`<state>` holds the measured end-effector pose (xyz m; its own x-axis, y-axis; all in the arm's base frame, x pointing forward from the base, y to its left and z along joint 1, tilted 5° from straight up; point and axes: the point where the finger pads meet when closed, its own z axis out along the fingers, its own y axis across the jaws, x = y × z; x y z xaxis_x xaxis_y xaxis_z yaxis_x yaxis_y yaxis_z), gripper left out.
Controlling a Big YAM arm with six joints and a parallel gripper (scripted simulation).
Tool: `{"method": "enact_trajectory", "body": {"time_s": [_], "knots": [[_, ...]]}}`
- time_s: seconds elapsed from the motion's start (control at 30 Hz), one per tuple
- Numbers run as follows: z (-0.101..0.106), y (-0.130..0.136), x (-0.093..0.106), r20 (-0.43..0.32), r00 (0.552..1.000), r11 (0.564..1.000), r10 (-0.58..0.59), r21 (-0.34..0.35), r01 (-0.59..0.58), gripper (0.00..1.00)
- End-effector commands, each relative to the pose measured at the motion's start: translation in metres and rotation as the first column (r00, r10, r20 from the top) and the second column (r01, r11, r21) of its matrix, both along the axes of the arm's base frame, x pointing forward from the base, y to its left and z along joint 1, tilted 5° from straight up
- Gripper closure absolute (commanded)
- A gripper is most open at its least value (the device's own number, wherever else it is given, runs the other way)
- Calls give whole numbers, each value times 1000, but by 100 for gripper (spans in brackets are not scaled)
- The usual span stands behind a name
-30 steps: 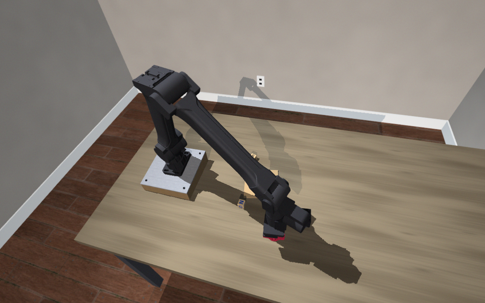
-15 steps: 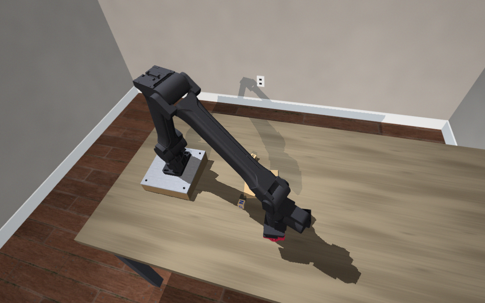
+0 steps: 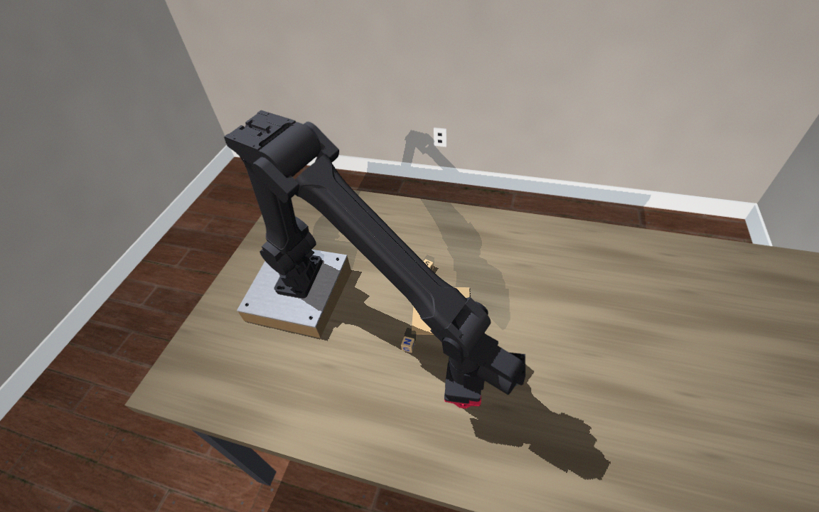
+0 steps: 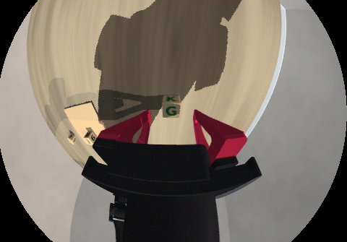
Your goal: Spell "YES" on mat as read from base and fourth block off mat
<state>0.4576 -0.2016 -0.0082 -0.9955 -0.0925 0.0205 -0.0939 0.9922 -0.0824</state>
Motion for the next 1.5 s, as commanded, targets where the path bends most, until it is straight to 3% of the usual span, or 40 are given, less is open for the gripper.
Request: {"method": "enact_trajectory", "body": {"time_s": [0.0,1.2,1.47], "knots": [[-3,-4,-1,6,1000,1000,4,-5,-4,41],[-3,-4,-1,6,1000,1000,4,-5,-4,41],[13,-6,1,36,999,1000,5,-17,-4,41]]}}
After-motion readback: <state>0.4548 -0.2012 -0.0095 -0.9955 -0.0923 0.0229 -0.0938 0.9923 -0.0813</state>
